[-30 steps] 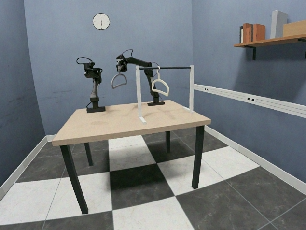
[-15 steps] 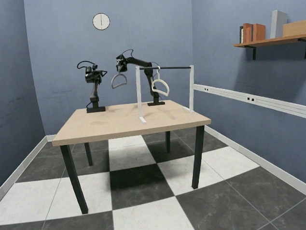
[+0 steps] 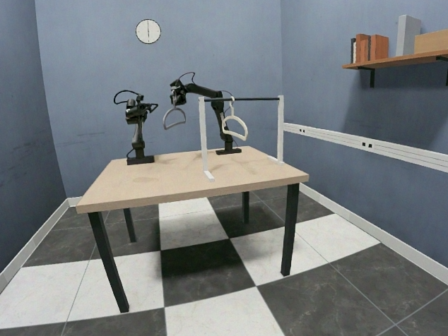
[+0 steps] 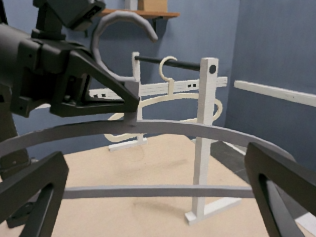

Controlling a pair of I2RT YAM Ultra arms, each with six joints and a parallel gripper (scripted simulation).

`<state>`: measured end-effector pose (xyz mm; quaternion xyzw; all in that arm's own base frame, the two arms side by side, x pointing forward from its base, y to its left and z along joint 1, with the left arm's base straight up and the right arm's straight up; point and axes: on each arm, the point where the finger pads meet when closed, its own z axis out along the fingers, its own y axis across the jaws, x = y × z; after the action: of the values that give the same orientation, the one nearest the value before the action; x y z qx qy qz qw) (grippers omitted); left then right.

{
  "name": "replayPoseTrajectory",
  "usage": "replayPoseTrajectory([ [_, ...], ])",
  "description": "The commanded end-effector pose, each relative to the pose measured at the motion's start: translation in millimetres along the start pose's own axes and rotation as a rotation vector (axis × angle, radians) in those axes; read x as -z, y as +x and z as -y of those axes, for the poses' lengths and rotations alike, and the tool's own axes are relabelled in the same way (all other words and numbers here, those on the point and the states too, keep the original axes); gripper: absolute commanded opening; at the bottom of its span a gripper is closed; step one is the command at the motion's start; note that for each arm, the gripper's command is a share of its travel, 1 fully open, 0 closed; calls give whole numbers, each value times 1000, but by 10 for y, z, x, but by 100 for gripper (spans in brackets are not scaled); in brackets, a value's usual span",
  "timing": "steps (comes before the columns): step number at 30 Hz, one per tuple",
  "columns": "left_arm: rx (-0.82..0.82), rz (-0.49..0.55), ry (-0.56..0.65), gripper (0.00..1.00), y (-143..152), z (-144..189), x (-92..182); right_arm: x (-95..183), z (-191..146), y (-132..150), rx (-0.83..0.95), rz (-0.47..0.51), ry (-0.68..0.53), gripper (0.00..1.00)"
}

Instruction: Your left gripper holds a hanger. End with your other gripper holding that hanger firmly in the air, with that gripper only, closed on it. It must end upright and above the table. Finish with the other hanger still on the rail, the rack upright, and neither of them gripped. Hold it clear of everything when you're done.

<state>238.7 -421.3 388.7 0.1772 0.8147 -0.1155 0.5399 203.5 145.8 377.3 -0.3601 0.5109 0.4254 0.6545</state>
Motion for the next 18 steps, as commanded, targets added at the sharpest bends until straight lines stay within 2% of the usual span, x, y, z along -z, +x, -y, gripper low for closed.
replayPoseTrajectory([
  [1,16,16,2,1,-72,-26,45,-5,-25,-36,5,19,-15,100],
  [18,16,16,2,1,-72,-26,45,-5,-21,-75,16,22,-13,100],
])
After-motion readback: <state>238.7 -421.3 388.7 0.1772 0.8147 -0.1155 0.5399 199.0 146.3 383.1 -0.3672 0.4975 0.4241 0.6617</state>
